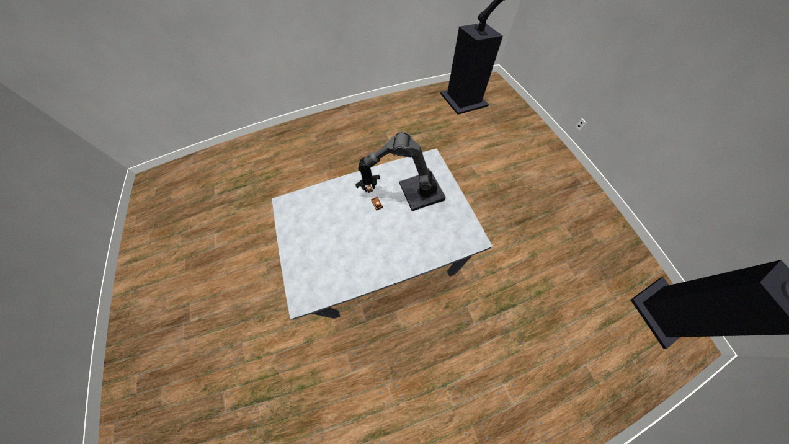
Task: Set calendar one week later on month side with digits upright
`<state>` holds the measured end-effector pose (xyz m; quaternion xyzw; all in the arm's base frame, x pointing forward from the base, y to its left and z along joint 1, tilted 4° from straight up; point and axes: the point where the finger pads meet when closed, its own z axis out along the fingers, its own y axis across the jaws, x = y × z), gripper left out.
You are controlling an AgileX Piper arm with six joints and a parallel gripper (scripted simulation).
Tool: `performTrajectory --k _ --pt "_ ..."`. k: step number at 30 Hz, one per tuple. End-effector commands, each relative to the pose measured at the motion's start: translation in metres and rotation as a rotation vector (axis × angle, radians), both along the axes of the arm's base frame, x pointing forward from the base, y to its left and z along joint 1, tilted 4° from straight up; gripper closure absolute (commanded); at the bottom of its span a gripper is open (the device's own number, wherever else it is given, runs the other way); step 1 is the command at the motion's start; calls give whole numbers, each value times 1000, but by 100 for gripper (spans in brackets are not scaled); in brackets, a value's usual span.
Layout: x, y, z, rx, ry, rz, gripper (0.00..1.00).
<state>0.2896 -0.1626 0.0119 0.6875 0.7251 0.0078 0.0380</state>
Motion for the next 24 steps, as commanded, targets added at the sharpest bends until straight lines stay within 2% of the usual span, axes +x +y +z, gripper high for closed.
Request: performTrajectory --k 1,17,18,24 --pt "-1 0 -1 1 3 -1 41" --pt "-1 0 -1 1 3 -1 41" --pt "-1 0 -1 1 3 -1 66" --pt "-1 0 -1 1 3 -1 66"
